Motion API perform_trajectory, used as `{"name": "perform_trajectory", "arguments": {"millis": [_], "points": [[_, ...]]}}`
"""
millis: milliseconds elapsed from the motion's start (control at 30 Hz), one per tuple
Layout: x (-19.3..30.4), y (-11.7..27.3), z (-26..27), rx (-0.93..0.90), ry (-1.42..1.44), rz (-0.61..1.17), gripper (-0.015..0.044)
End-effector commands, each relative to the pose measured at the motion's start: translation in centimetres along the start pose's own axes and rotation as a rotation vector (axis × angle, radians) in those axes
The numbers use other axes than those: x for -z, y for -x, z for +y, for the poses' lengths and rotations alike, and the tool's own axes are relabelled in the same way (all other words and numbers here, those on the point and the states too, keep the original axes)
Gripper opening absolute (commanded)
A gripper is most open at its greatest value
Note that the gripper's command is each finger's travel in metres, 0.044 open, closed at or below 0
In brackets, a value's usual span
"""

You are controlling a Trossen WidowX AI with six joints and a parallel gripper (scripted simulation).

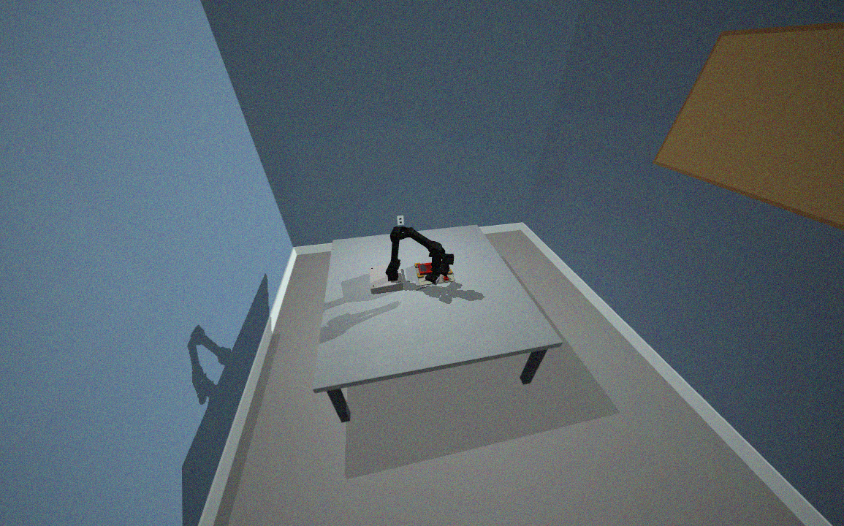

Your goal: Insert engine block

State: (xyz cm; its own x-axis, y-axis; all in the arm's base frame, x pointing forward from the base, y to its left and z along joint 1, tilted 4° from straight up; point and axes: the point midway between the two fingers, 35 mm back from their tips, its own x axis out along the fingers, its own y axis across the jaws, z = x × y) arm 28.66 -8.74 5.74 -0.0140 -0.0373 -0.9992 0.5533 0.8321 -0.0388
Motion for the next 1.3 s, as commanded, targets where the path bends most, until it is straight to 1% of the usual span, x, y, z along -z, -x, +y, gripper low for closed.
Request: {"name": "perform_trajectory", "arguments": {"millis": [0,467,533,667,800,1033,1267], "points": [[-0.1,1.5,0.0,0.003,-0.005,-0.011,0.0],[0.9,5.6,-0.3,0.019,0.004,0.003,0.0],[0.9,5.4,-0.2,0.019,0.004,0.003,0.0],[0.9,3.7,-0.2,0.019,0.004,0.003,0.0],[0.9,3.7,-0.2,0.019,0.004,-0.001,0.0],[1.1,4.0,-0.1,0.02,0.005,-0.066,0.0],[1.7,3.9,-0.1,0.022,0.01,-0.263,0.0]]}}
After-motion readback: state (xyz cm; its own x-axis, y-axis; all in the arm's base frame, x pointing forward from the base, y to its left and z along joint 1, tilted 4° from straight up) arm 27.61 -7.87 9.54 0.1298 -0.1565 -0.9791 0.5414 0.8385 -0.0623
